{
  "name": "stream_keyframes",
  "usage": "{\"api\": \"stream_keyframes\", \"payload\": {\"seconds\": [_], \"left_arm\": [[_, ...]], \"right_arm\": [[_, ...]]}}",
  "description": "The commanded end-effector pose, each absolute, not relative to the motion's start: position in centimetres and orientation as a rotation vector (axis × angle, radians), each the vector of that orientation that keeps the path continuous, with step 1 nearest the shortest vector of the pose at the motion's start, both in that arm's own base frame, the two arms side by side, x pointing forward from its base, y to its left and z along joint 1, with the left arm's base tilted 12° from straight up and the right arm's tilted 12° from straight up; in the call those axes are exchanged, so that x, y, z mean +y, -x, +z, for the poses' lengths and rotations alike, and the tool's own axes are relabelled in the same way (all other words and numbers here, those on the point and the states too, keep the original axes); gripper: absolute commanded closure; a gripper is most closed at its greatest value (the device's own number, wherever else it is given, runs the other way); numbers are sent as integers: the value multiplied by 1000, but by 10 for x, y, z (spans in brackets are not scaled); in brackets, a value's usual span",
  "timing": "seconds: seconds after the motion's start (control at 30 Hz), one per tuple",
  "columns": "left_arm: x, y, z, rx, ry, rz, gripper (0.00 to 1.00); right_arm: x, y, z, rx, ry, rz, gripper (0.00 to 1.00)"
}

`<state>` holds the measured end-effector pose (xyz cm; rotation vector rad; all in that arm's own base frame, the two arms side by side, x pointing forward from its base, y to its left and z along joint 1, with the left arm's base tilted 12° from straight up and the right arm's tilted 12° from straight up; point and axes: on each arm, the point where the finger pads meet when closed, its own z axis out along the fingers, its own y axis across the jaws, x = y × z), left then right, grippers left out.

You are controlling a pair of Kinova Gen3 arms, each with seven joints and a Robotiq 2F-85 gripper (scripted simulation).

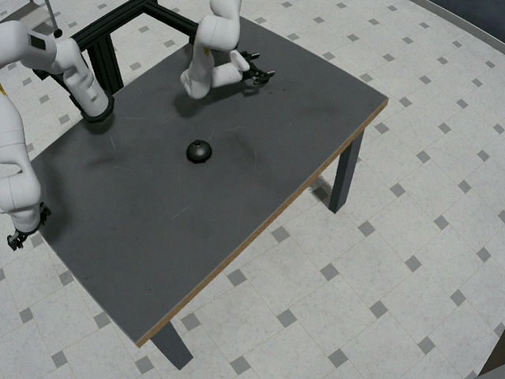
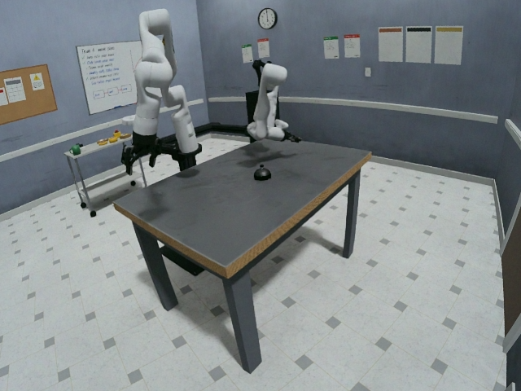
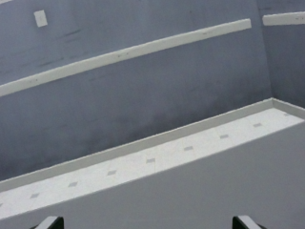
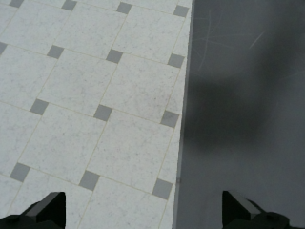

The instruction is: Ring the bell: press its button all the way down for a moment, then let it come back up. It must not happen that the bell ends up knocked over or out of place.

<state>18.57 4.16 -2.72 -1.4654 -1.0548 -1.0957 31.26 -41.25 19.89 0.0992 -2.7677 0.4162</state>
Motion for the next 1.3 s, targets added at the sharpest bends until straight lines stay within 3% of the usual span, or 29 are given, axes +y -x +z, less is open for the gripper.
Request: {"api": "stream_keyframes", "payload": {"seconds": [0.0, 1.27], "left_arm": [[41, -186, -27, -1055, 1466, -1096, 2], [41, -186, -27, -1055, 1466, -1096, 2]], "right_arm": [[-421, -295, 204, -2798, 22, 402, 2], [-460, -145, 241, -2803, 1146, 285, 2]]}}
